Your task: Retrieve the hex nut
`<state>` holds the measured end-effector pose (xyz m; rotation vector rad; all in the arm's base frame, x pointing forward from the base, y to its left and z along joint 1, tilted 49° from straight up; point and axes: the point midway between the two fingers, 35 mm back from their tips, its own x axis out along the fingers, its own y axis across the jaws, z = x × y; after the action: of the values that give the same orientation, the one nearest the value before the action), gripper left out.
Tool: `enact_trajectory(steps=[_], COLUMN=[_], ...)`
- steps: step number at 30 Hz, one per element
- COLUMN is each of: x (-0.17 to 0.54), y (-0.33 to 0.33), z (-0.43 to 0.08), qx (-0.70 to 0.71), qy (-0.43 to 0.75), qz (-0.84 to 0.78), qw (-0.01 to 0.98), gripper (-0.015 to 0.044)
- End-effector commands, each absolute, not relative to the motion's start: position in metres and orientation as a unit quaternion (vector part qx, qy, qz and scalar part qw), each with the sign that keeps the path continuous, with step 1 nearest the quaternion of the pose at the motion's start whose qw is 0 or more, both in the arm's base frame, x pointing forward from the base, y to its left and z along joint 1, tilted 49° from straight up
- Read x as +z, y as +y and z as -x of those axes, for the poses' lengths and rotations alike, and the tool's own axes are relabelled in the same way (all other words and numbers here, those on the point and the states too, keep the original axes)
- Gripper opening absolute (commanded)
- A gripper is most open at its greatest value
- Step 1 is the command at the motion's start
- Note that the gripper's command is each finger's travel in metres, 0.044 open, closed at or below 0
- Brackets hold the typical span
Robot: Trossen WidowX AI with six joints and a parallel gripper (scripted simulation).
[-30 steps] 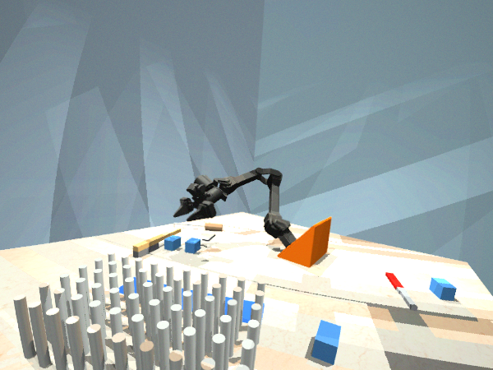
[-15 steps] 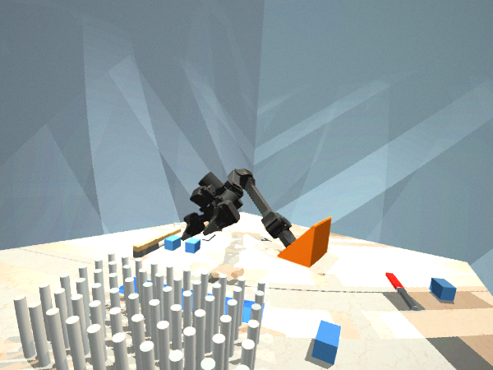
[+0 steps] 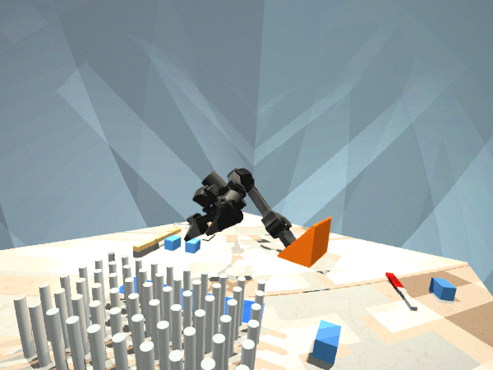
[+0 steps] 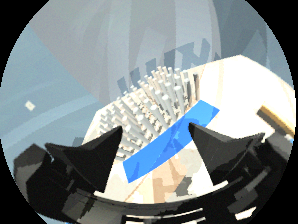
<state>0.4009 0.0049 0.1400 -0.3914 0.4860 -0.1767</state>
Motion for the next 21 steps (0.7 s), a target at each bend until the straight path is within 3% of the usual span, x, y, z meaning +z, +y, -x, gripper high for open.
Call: enact_trajectory(steps=[1,21], x=[0.1392,0.1424], y=[0.0042,-0.0054], z=[-0.4005,-0.4005], qx=[-0.09,-0.101], qy=[0.239,0.239], qz=[0.19,0.168], qw=[0.948,0.951], gripper=[0.044,0.044])
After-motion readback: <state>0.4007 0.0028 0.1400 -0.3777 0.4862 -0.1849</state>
